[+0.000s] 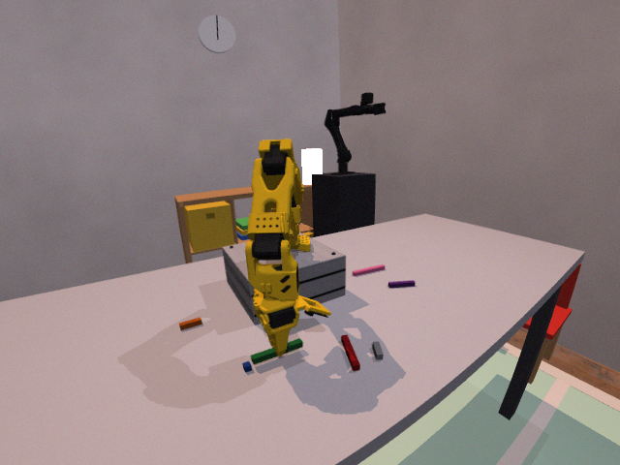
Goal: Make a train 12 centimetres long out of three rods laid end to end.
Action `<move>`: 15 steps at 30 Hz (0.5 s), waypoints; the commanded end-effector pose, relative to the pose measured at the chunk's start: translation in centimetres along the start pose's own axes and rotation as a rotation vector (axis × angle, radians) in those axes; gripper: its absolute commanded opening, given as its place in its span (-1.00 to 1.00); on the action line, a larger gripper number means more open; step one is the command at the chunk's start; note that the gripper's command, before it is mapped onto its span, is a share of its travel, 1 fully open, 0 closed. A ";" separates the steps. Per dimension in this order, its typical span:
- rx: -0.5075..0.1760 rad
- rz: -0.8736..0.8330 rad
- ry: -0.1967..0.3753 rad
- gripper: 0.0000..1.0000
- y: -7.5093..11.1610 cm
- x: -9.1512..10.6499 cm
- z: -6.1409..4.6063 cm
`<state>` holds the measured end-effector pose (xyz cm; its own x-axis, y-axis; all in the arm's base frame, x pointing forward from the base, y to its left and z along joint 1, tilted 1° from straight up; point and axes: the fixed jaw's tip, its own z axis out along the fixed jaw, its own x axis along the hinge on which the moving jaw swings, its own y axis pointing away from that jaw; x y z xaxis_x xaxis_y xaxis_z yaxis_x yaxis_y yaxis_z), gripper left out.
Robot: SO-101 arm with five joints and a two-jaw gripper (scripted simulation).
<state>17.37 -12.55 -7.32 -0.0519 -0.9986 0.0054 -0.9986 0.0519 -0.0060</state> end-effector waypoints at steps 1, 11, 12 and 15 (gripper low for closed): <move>0.003 0.006 0.000 -1.00 -0.1 0.1 0.1; 0.003 0.007 0.000 -1.00 -0.1 0.0 0.1; 0.003 0.007 0.000 -1.00 -0.1 0.0 0.1; 0.000 0.010 -0.002 -1.00 0.0 0.0 0.1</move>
<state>17.37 -12.55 -7.32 -0.0522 -0.9986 0.0054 -0.9986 0.0522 -0.0060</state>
